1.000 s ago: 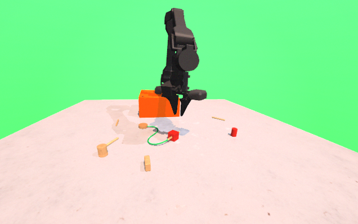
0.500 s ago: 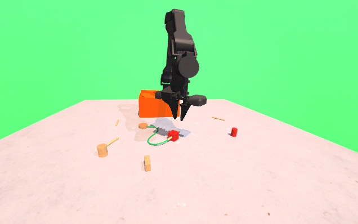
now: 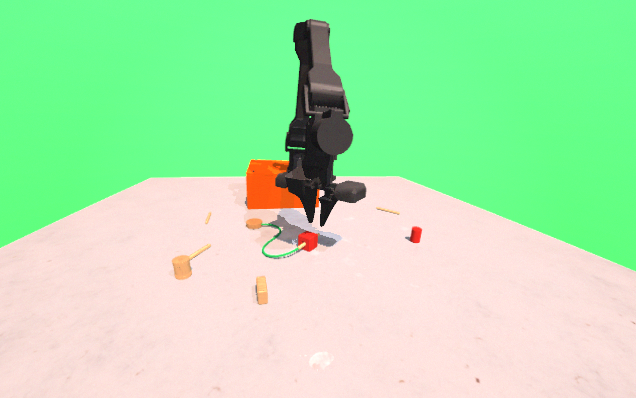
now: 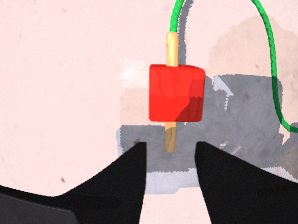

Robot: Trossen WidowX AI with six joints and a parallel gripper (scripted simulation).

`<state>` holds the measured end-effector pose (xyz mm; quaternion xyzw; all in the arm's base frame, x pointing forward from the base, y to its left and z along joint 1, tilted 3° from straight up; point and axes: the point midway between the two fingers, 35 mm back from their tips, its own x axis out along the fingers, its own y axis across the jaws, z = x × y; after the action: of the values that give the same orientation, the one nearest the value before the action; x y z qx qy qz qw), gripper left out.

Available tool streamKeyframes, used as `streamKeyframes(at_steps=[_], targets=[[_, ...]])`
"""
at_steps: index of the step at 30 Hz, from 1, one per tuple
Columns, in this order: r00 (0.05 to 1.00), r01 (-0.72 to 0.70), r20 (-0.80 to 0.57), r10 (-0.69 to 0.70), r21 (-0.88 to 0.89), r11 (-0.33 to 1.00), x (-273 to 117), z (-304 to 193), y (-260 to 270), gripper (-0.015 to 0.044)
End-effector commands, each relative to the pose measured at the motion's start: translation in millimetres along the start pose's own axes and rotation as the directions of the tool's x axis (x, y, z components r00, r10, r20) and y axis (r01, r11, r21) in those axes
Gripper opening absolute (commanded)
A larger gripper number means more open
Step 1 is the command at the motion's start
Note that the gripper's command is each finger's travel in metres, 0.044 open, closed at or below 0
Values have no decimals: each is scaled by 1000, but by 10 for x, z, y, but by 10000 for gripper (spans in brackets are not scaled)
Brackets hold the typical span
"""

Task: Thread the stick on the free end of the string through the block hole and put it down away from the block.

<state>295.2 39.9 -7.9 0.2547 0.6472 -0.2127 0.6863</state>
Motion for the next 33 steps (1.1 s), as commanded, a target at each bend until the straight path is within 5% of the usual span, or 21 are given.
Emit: streamKeyframes(at_steps=[1, 24, 29, 33], targets=[[1000, -1, -3, 1, 3, 1000, 76, -12, -4, 122], [1000, -1, -3, 1, 3, 1000, 377, -36, -26, 122], [1000, 2, -2, -2, 0, 1000, 361, -30, -27, 0], [1000, 2, -2, -2, 0, 1000, 361, -30, -27, 0]])
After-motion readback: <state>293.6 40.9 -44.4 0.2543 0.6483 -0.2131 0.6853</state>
